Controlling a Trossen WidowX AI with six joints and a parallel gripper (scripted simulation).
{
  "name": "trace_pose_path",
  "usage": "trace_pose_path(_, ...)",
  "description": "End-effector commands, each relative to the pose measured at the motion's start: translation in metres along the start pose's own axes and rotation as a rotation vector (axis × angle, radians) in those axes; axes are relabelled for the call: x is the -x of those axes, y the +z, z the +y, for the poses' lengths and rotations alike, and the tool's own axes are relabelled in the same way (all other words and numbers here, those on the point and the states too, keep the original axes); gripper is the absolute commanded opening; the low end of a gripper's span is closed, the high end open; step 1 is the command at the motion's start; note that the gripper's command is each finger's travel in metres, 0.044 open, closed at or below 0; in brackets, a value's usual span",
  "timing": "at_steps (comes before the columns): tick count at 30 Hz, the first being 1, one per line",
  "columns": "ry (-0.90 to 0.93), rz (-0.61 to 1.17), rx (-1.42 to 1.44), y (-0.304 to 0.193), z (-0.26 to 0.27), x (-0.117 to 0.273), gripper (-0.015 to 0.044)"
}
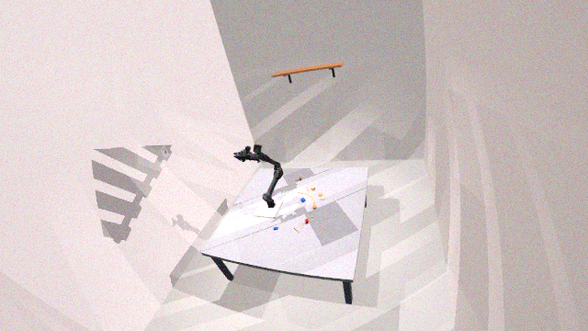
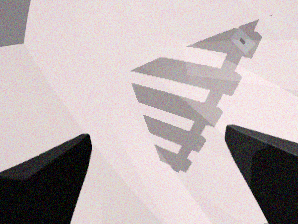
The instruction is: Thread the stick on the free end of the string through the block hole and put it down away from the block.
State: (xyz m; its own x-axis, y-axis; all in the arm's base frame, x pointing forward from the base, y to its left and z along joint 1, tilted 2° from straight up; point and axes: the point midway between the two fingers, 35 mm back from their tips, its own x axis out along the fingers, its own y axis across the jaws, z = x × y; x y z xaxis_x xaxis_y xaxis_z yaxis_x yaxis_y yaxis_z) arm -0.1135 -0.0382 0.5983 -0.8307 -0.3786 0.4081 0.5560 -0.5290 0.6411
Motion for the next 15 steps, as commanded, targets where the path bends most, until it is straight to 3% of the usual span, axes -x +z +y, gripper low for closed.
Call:
trace_pose_path(1, 0.0, 0.0, 0.0, 0.0, 0.0, 0.0, 0.0426)
trace_pose_path(5, 0.032, 0.08, 0.049, -0.021, 0.005, -0.009, 0.044)
trace_pose_path(10, 0.178, 0.329, 0.221, -0.096, 0.029, -0.023, 0.044)
trace_pose_path(15, 0.37, 0.535, 0.393, -0.168, 0.059, -0.011, 0.044)
